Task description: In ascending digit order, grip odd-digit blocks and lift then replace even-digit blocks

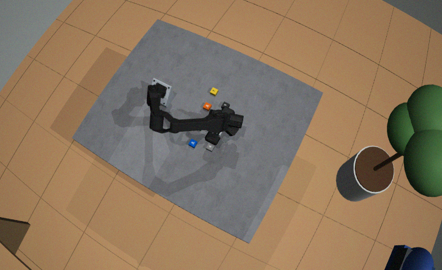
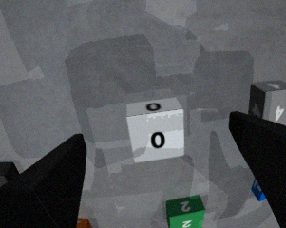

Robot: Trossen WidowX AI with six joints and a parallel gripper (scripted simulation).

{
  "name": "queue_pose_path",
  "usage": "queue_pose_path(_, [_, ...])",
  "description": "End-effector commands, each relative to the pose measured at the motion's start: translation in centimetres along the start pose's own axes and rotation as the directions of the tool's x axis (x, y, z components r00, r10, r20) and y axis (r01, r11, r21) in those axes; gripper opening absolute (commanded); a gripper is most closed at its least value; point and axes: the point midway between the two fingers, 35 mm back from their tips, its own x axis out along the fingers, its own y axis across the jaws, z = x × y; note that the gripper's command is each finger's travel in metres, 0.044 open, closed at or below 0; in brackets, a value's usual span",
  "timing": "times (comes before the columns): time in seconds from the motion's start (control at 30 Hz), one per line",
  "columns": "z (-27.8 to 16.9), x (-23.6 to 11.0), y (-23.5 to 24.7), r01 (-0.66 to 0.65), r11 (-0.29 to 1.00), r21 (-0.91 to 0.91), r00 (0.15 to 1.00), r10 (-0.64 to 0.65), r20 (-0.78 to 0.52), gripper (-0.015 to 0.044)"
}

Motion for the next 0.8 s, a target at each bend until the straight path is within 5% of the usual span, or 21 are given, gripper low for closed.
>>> queue_pose_path(0.0, [-0.2,0.9,-0.1,0.006,1.0,-0.006,1.0,-0.006,-0.004,0.04])
queue_pose_path(0.27, [-0.2,1.9,-0.1,0.007,1.0,-0.006,1.0,-0.007,-0.004,0.04])
queue_pose_path(0.6, [-0.2,1.9,-0.1,0.007,1.0,-0.006,1.0,-0.007,-0.004,0.0138])
queue_pose_path(0.77, [-0.2,1.9,-0.1,0.007,1.0,-0.006,1.0,-0.007,-0.004,0.012])
